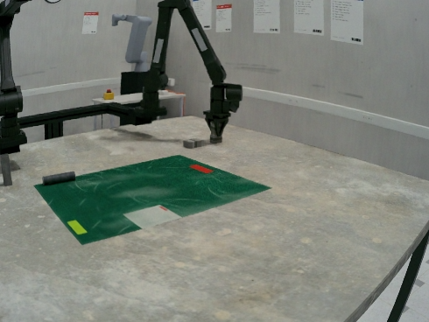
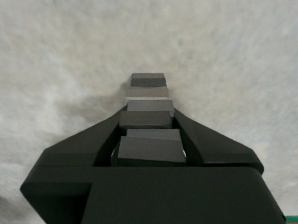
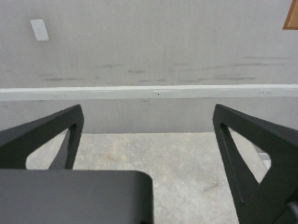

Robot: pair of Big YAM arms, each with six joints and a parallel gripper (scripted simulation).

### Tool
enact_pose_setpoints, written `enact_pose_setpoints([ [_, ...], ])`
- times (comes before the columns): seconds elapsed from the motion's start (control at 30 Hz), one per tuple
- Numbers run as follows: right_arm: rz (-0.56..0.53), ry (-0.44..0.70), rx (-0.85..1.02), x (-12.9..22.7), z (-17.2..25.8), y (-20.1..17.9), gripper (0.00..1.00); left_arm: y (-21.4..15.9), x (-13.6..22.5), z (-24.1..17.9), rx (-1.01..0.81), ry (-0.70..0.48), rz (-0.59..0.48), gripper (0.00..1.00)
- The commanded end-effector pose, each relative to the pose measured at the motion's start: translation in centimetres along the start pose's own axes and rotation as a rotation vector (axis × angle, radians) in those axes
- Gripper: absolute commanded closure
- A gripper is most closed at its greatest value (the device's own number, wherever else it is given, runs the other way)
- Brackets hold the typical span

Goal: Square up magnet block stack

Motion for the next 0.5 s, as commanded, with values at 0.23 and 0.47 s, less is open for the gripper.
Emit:
enact_pose_setpoints([
  [0.23, -0.025, -0.012, -0.014, -0.29, -0.73, 2.05, 0.0, 0.81, 0.39, -1.08, 0.019, -0.033, -0.018, 0.71],
  [0.47, -0.025, -0.012, -0.014, -0.29, -0.73, 2.05, 0.0, 0.8, 0.38, -1.09, 0.018, -0.033, -0.018, 0.71],
])
Point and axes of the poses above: on each arm, the point where the finger pads meet when closed, its own x axis back along the fingers, its own z axis across the jaws, y = z × x, the point moved 3 cm from there along x, back along the fingers, and after that the axes turned 4 degrees about x, right-handed, at the moved point
